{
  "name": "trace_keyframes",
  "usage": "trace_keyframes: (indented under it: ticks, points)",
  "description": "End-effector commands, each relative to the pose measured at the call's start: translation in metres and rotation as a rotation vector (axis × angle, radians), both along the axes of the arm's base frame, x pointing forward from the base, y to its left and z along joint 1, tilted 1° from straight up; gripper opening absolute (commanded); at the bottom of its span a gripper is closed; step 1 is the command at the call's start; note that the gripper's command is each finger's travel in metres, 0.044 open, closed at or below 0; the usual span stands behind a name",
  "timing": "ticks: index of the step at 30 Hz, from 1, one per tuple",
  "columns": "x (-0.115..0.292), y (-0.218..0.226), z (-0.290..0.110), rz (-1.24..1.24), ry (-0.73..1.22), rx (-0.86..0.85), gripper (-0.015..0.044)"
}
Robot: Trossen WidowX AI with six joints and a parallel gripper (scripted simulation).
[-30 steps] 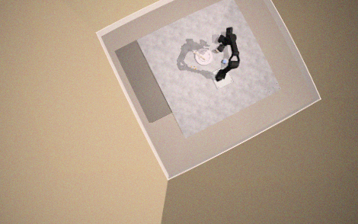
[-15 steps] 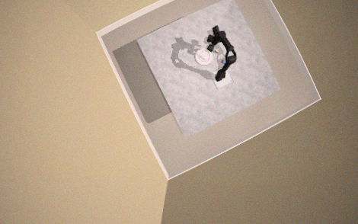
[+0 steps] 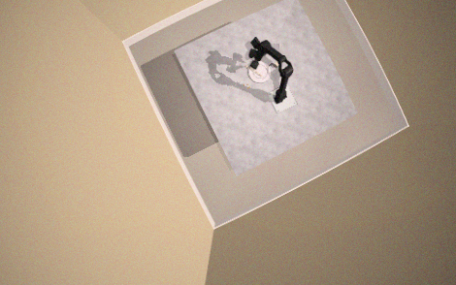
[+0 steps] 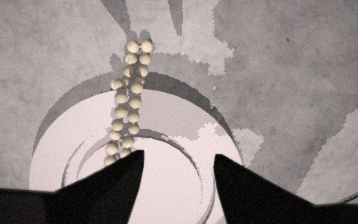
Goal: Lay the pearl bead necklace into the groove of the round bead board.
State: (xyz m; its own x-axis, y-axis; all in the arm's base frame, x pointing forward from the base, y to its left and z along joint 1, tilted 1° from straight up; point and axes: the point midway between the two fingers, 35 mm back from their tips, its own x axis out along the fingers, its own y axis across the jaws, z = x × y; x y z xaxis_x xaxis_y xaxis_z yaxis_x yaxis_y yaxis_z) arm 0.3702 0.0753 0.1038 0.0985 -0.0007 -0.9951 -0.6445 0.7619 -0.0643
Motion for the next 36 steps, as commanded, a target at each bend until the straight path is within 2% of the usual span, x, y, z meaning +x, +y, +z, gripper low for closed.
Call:
trace_keyframes:
  ticks: [1,5,36]
  points:
    - [-0.003,0.034,-0.010,0.015,0.047,-0.005,0.0200]
    - [-0.006,0.053,-0.014,0.025,0.068,-0.011,0.0200]
    - [-0.005,0.053,-0.050,0.025,0.066,-0.011,0.0200]
